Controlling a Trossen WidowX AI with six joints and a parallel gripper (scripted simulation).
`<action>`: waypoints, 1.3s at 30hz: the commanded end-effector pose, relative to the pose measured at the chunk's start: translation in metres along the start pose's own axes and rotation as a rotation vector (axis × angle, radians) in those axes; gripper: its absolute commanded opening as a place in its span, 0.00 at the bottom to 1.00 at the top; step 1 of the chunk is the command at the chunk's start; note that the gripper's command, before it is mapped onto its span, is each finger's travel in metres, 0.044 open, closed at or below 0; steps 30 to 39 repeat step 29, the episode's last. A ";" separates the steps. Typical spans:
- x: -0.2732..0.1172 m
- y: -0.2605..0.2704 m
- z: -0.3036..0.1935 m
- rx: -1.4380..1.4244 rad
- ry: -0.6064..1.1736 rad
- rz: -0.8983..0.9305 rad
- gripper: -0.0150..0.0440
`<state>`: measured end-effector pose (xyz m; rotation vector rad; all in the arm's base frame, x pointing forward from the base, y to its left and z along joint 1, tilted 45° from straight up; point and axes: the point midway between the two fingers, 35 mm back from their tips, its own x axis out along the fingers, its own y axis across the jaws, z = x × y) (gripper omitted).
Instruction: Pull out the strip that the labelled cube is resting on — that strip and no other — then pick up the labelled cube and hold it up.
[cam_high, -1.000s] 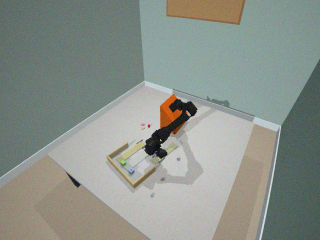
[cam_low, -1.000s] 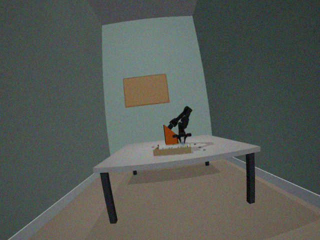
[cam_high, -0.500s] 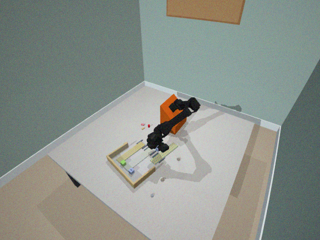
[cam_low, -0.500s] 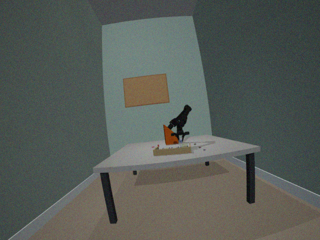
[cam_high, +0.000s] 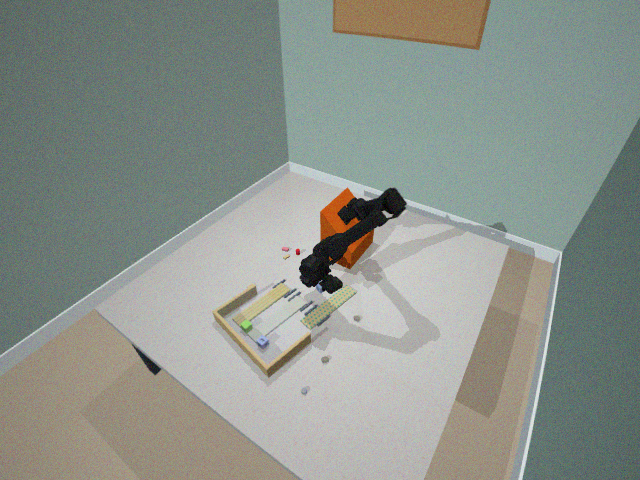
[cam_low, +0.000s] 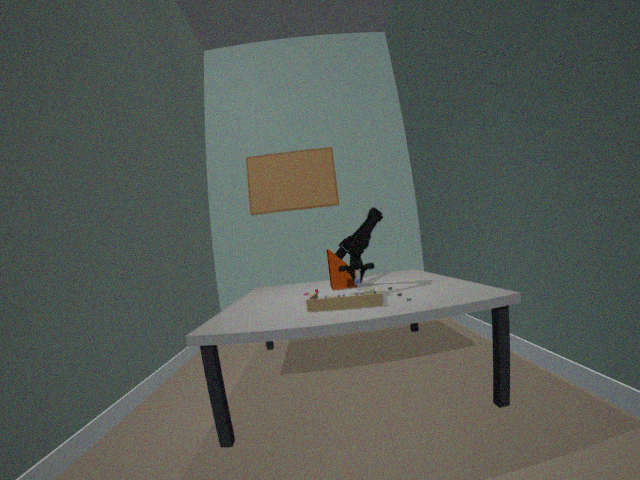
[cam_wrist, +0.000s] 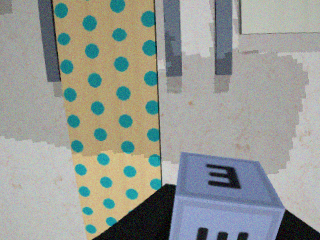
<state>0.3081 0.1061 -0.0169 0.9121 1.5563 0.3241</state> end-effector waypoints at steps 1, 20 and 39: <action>-0.002 -0.003 -0.005 -0.008 -0.004 0.005 0.25; -0.037 -0.003 -0.005 -0.008 -0.004 0.004 0.25; -0.037 -0.003 -0.005 -0.008 -0.004 0.004 0.25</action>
